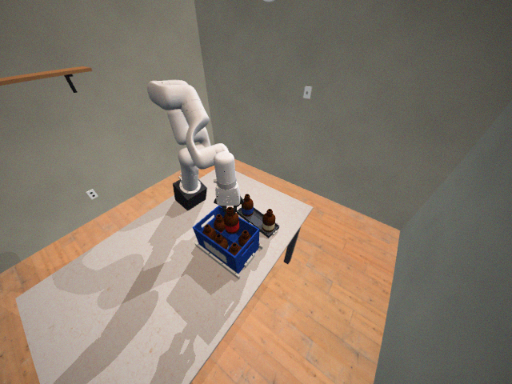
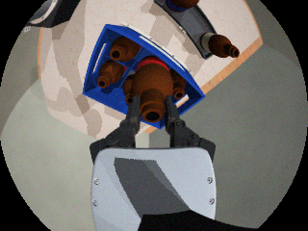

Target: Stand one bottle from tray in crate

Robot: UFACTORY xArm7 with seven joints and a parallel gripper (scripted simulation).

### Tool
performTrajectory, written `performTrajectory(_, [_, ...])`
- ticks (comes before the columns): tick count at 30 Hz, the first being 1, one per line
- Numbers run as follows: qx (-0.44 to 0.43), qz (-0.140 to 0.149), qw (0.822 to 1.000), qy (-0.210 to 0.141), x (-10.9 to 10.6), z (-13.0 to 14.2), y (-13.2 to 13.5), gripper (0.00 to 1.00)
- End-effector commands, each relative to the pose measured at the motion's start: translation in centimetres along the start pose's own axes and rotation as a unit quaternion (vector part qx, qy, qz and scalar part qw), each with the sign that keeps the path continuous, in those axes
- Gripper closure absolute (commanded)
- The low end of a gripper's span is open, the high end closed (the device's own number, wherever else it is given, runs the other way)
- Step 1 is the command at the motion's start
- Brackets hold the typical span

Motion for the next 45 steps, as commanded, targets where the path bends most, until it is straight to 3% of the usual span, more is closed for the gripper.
performTrajectory(1, [0.000,0.002,1.000,-0.001,0.31,0.08,0.09,1.00])
performTrajectory(45, [0.000,0.002,1.000,-0.001,1.27,0.09,0.10,1.00])
Point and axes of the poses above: the point where the finger pads meet when closed, its own x axis out along the fingers, its own y axis across the jaws, z = x × y, the point moved 8 cm from there along -x, back along the fingers, and after that the axes turned 5 degrees about x, right-handed, at the moved point
